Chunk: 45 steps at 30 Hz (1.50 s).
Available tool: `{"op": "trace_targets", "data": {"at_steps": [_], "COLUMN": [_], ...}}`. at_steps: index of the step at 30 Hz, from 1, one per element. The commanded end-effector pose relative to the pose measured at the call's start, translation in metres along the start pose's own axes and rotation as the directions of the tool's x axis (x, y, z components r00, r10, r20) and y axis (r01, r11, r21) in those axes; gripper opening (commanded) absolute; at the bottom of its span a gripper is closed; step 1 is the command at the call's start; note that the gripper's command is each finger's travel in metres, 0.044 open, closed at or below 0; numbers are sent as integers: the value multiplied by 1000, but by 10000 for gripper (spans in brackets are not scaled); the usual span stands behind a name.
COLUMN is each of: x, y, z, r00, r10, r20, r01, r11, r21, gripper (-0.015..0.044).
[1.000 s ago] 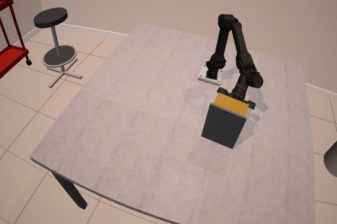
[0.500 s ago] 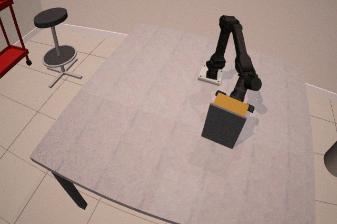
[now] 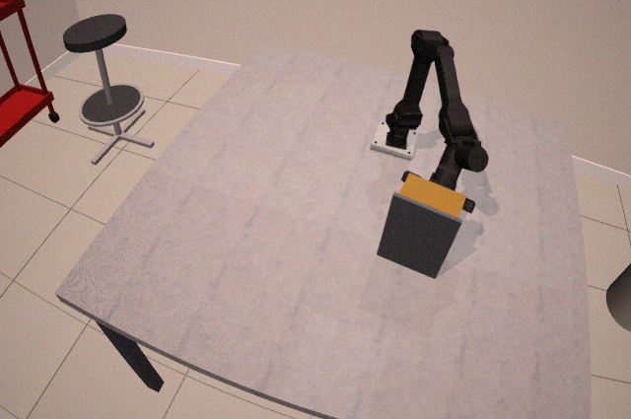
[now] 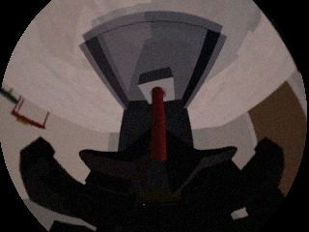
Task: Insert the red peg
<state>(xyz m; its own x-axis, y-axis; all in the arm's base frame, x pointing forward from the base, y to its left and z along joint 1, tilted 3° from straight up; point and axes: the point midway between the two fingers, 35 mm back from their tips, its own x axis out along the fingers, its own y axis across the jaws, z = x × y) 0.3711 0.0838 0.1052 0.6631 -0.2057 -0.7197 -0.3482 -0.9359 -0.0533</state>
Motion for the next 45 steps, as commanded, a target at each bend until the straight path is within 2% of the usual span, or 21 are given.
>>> {"op": "trace_targets", "data": {"at_steps": [1, 45], "x": [3, 18], "y": [-1, -6], "z": [-1, -12], "r00": [1000, 1000], "r10": [-2, -2], "r20": [3, 1], "r01": [2, 2], "r11": [1000, 1000], "r21": [-7, -7], "gripper": [0, 0]}}
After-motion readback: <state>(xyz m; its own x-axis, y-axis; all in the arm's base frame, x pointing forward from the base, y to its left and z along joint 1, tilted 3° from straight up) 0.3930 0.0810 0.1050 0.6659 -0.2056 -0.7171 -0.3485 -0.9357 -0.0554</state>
